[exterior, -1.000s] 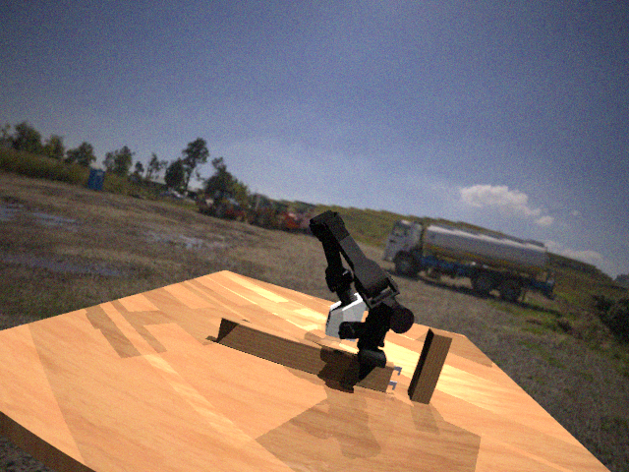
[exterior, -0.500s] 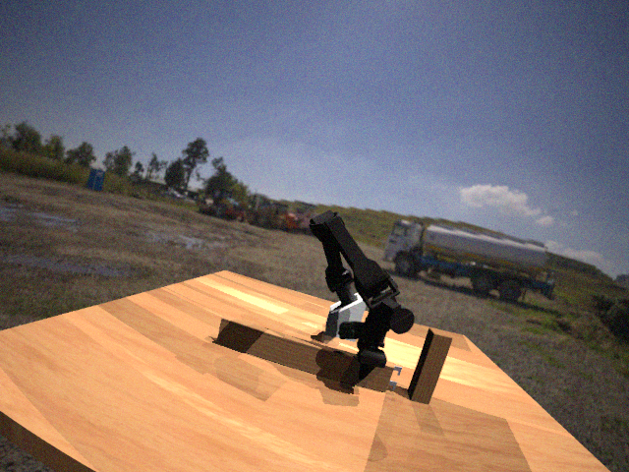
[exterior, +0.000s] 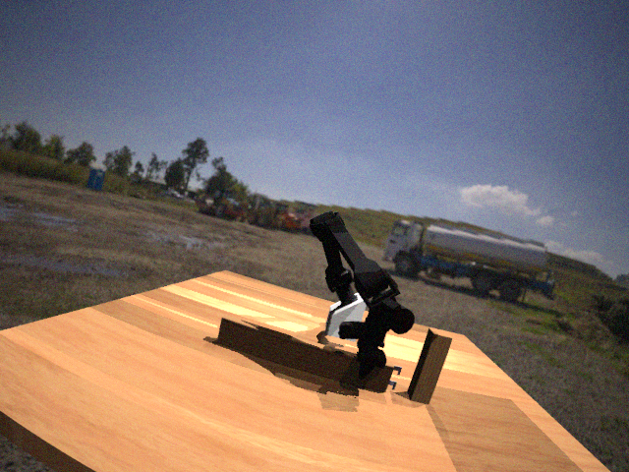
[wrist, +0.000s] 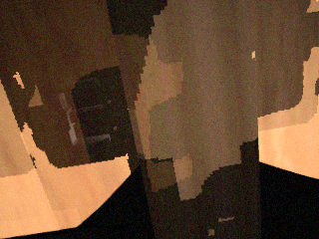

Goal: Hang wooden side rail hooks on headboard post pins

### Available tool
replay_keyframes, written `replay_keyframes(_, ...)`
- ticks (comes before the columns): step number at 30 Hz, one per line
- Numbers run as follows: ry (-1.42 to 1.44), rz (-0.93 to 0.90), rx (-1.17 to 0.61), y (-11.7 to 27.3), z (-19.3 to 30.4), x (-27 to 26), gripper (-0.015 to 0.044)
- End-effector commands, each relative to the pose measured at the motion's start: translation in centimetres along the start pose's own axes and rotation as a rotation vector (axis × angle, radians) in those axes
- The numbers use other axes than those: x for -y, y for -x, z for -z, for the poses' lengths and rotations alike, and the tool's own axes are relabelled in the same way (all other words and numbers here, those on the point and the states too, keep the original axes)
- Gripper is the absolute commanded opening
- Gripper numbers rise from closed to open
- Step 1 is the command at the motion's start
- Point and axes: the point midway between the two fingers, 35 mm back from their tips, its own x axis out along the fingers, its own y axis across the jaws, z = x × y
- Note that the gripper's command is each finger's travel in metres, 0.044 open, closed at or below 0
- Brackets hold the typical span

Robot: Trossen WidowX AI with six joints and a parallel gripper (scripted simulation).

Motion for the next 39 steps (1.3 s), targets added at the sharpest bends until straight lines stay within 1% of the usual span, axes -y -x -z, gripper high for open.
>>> replay_keyframes(1,-0.012,-0.004,0.0,0.3,0.06,-0.03,0.0)
replay_keyframes(39,-0.012,-0.004,0.0,0.93,0.06,-0.03,0.0)
